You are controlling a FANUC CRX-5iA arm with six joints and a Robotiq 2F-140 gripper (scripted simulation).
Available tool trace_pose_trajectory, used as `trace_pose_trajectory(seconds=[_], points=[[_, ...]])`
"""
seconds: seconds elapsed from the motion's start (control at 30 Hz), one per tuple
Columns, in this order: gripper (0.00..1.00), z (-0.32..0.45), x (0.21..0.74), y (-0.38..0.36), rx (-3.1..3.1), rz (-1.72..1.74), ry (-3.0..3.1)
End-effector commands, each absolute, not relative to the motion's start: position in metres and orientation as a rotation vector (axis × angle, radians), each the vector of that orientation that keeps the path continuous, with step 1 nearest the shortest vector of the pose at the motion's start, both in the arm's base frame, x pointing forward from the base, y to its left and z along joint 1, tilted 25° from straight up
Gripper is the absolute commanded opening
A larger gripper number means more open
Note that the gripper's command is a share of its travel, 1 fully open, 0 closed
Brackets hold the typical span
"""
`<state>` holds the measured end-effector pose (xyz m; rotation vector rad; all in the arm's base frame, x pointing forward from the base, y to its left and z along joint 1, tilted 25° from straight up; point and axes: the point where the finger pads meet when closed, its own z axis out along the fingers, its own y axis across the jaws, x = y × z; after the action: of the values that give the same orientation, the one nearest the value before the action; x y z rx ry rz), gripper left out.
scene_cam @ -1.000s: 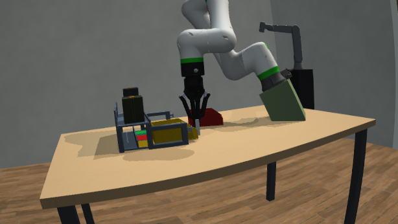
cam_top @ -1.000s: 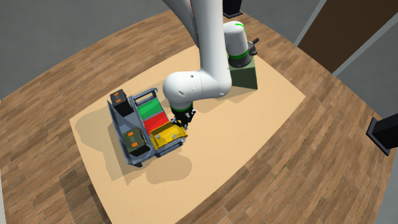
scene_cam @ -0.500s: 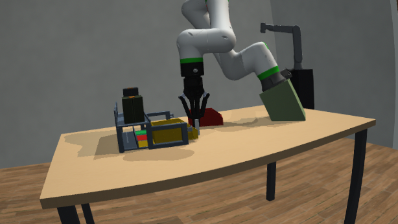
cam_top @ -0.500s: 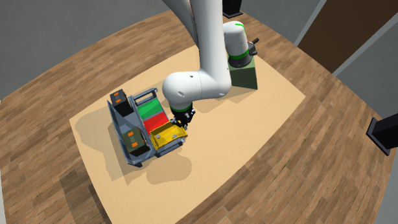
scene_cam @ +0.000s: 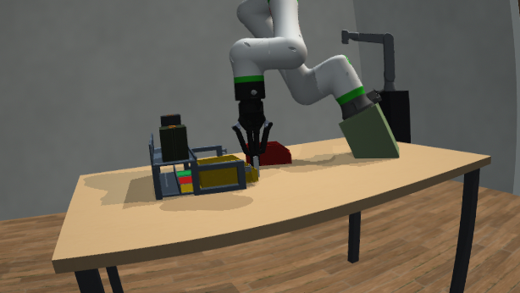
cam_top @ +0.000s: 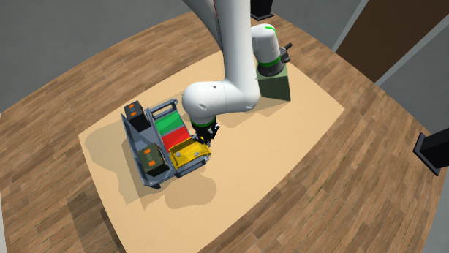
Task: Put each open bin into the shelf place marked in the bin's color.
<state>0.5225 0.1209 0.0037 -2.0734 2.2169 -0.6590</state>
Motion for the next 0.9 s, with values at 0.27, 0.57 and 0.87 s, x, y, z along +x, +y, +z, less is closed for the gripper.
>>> trace_pose_trajectory(seconds=[0.27,0.57,0.87], points=[[0.0,0.005,0.526,0.121,-2.073,-0.659,2.217],[0.0,0.007,0.531,0.121,-2.073,-0.659,2.217],[0.0,0.008,0.536,0.121,-2.073,-0.659,2.217]])
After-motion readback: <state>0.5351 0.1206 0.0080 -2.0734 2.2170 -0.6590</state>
